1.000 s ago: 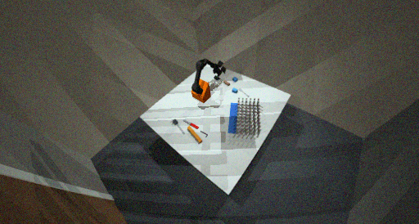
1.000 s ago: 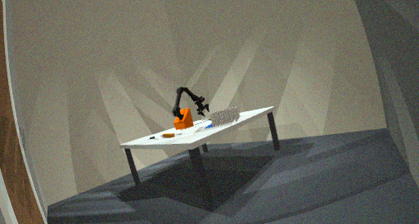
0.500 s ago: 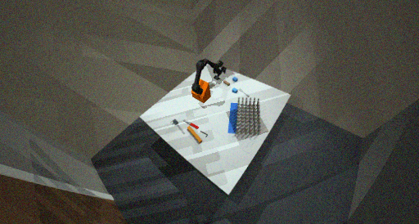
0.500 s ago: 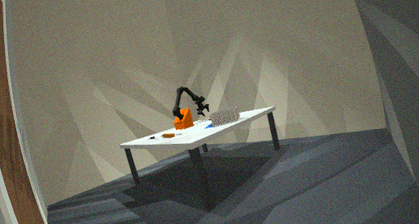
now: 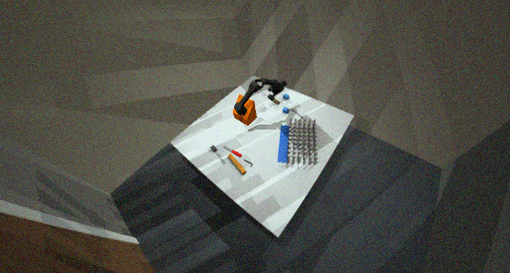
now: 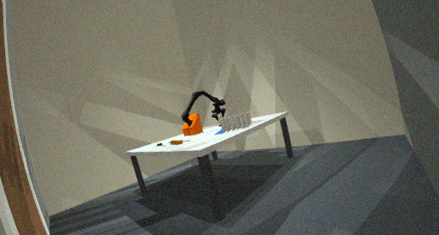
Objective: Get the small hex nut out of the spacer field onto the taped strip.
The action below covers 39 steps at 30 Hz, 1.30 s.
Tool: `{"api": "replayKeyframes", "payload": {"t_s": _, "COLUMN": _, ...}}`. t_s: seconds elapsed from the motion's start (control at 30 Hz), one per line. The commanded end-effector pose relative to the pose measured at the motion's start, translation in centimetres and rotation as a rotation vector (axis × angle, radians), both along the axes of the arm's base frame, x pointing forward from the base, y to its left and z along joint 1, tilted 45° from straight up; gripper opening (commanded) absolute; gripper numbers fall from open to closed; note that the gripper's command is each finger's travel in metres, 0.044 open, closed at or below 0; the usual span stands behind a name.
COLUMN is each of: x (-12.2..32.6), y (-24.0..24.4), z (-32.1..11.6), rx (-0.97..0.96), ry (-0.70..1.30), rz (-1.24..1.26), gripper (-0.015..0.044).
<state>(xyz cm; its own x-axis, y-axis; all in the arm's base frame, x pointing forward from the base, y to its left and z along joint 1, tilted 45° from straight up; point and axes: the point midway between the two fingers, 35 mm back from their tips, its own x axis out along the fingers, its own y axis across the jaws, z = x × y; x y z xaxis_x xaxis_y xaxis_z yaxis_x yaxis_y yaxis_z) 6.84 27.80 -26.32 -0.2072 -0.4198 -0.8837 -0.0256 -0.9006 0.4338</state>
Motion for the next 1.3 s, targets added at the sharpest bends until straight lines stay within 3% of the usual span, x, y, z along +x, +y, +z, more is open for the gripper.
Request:
{"api": "replayKeyframes", "payload": {"t_s": 0.0, "x": -0.2, "y": -0.1, "z": -0.1, "rx": -0.006, "ry": 0.02, "rz": 0.007, "gripper": 0.0414}}
{"api": "replayKeyframes", "payload": {"t_s": 0.17, "x": -0.2, "y": -0.1, "z": -0.1, "rx": -0.006, "ry": 0.02, "rz": 0.007, "gripper": 0.0282}}
{"api": "replayKeyframes", "payload": {"t_s": 1.27, "x": 0.4, "y": -2.5, "z": -2.9, "rx": -0.006, "ry": 0.018, "rz": 0.006, "gripper": 0.028}}
